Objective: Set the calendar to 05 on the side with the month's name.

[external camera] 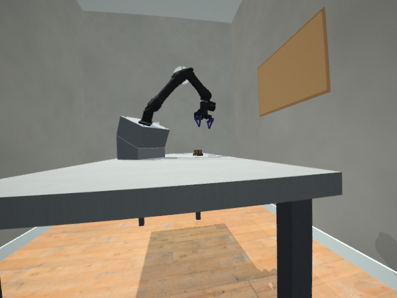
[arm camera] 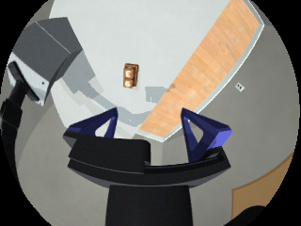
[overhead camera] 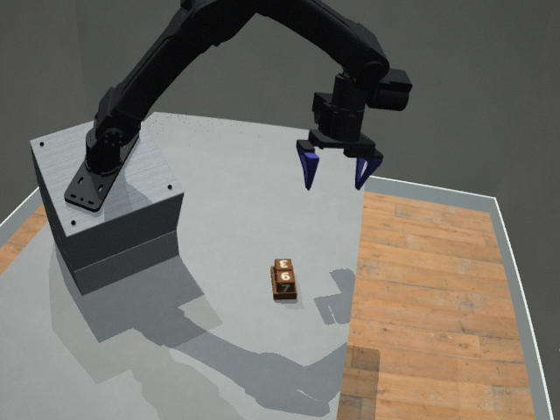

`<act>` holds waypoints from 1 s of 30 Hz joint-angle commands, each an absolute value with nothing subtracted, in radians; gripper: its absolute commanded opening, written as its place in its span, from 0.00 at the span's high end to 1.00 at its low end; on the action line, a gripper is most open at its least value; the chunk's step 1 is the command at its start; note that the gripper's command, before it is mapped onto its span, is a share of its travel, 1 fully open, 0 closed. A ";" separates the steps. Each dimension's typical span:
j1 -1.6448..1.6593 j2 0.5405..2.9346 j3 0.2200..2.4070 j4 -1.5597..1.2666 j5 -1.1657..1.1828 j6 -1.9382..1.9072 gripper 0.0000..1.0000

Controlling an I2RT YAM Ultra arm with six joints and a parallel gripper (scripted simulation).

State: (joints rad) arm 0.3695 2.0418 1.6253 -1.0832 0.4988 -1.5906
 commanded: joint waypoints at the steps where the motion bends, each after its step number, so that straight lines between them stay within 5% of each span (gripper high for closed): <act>1: 0.372 2.034 1.629 -1.083 0.499 -1.591 0.00; 20: 0.371 2.018 1.617 -1.070 0.494 -1.592 0.00; 30: 0.251 1.799 1.161 -0.720 0.372 -1.623 0.00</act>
State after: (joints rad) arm 0.2653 1.8568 1.2457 -0.8551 0.4355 -1.6066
